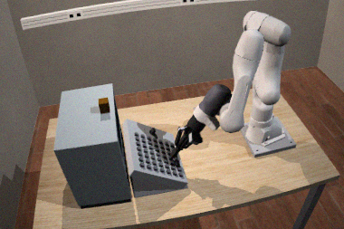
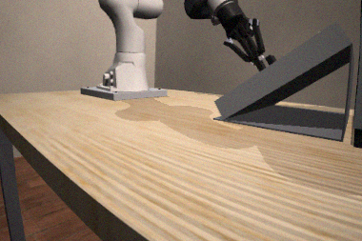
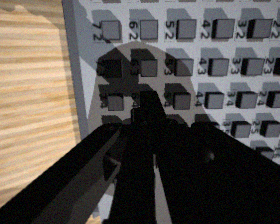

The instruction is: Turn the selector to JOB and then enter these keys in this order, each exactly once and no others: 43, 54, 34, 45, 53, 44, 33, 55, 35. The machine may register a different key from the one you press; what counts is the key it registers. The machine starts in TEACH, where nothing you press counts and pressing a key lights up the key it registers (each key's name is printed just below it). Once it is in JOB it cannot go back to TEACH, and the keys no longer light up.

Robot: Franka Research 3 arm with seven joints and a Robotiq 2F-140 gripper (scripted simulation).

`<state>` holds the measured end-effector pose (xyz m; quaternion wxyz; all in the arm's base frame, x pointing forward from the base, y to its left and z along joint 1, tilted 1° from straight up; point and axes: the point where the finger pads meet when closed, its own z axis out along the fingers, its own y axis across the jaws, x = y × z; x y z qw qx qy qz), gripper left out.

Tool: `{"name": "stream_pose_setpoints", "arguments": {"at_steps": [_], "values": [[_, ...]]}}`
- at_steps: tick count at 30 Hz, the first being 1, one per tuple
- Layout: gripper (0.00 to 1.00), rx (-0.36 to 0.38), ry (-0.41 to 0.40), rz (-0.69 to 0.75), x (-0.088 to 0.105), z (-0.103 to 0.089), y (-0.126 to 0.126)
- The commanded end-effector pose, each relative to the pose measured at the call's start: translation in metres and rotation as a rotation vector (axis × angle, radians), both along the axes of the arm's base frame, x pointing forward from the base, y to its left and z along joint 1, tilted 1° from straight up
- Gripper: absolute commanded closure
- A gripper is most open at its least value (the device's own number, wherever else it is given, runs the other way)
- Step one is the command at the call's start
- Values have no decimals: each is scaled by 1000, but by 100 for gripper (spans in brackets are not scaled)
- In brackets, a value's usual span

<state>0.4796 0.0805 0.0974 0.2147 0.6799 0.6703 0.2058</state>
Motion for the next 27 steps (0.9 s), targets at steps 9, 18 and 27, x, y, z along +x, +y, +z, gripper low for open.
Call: {"name": "stream_pose_setpoints", "arguments": {"at_steps": [9,18,27], "values": [[90,-5,-2,2,2,0,-1],[90,-5,-2,2,3,-3,-1],[90,-4,-2,2,5,-5,-1]]}}
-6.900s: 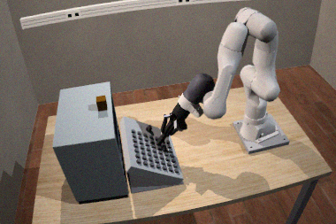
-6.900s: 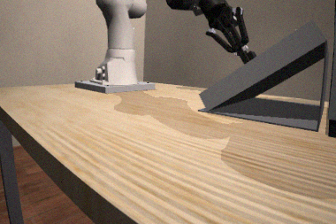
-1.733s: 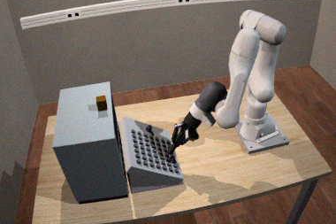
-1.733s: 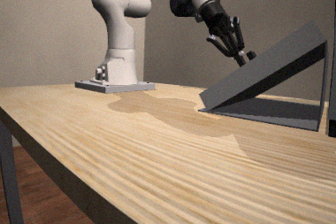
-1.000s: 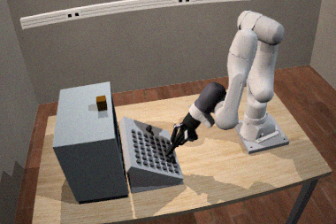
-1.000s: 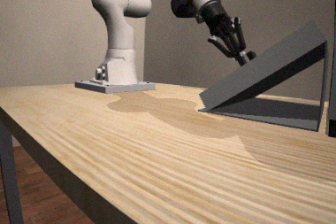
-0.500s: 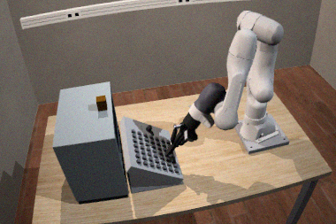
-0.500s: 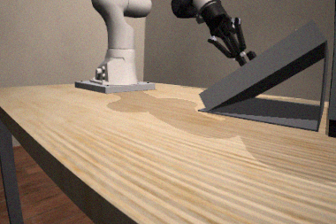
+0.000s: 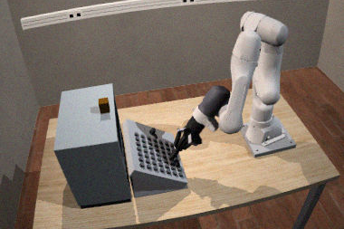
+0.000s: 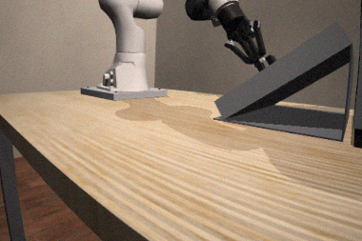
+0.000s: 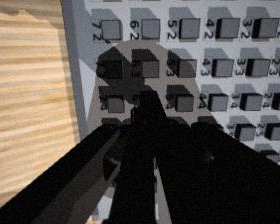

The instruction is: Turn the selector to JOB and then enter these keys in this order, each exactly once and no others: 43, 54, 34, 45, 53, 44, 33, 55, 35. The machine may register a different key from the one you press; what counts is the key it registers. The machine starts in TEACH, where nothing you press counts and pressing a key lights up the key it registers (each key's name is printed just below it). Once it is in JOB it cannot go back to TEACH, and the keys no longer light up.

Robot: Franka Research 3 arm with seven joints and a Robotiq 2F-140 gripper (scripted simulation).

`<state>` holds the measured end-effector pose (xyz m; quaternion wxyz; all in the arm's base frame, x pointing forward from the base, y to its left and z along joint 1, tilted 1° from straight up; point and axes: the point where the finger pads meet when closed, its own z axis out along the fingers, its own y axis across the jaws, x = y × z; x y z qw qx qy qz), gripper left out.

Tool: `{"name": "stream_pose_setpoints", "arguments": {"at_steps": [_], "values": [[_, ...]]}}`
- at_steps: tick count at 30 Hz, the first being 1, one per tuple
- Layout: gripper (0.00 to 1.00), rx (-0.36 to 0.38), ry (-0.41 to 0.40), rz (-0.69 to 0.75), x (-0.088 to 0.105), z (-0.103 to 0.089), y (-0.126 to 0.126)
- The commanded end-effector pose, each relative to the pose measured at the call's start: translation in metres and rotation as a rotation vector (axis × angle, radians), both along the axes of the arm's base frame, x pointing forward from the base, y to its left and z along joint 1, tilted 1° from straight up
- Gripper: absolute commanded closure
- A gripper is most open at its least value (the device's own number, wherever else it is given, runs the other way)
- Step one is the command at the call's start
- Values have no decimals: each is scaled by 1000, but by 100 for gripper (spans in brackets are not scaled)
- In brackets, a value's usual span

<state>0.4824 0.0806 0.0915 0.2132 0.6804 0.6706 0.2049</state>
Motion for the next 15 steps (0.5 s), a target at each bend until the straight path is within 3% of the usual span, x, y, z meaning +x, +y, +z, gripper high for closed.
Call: {"name": "stream_pose_setpoints", "arguments": {"at_steps": [1,15], "values": [[90,-5,-6,2,2,1,-1],[90,-5,-6,2,4,-1,-1]]}}
